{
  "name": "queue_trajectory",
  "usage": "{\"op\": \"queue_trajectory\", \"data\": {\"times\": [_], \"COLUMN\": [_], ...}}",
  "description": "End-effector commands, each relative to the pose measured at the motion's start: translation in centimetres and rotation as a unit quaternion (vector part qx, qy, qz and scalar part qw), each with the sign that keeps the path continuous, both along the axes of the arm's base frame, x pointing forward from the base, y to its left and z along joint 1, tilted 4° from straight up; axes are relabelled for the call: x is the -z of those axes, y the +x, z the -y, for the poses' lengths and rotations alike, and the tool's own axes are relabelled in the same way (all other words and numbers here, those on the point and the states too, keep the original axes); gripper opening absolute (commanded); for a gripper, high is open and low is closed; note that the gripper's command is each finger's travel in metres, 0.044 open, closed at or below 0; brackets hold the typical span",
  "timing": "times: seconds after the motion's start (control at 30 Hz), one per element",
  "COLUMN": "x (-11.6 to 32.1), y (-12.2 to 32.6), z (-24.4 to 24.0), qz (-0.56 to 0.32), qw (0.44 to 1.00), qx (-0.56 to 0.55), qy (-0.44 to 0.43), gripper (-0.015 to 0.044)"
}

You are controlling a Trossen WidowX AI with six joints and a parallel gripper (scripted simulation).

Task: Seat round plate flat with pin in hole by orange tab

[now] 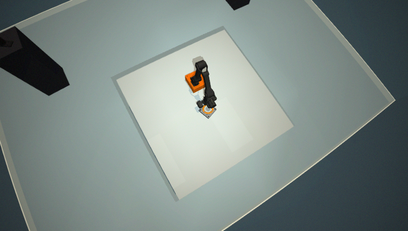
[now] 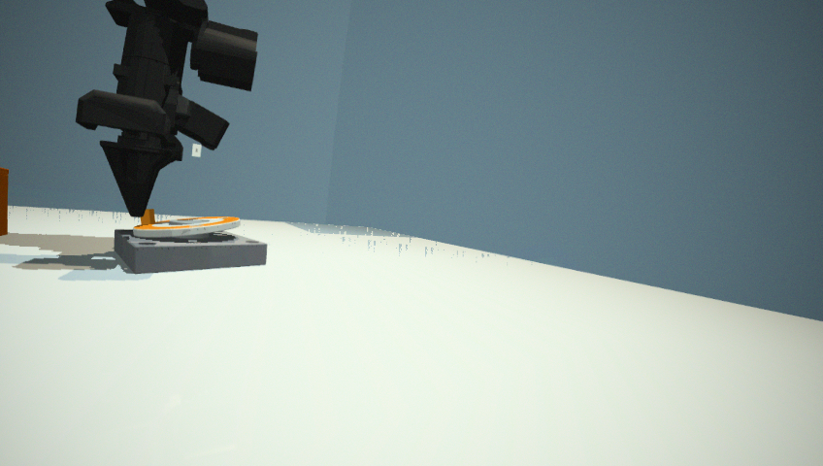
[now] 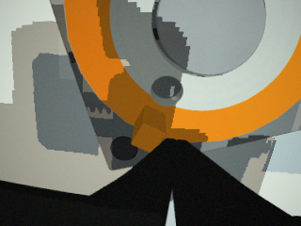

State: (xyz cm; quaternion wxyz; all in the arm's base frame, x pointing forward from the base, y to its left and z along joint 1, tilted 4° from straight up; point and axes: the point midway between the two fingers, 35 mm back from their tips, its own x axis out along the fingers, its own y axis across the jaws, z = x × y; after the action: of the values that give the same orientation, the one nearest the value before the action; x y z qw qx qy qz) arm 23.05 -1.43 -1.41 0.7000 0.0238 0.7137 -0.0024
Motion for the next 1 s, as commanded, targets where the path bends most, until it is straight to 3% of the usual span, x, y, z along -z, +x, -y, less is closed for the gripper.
{"op": "queue_trajectory", "data": {"times": [0.0,0.97], "x": [-0.1,-0.3], "y": [0.4,1.1], "z": [-0.9,-2.1], "qz": [0.006,0.007], "qw": [1.0,1.0], "qx": [-0.006,-0.006], "qy": [0.015,0.015], "gripper": [0.0,0.0]}}
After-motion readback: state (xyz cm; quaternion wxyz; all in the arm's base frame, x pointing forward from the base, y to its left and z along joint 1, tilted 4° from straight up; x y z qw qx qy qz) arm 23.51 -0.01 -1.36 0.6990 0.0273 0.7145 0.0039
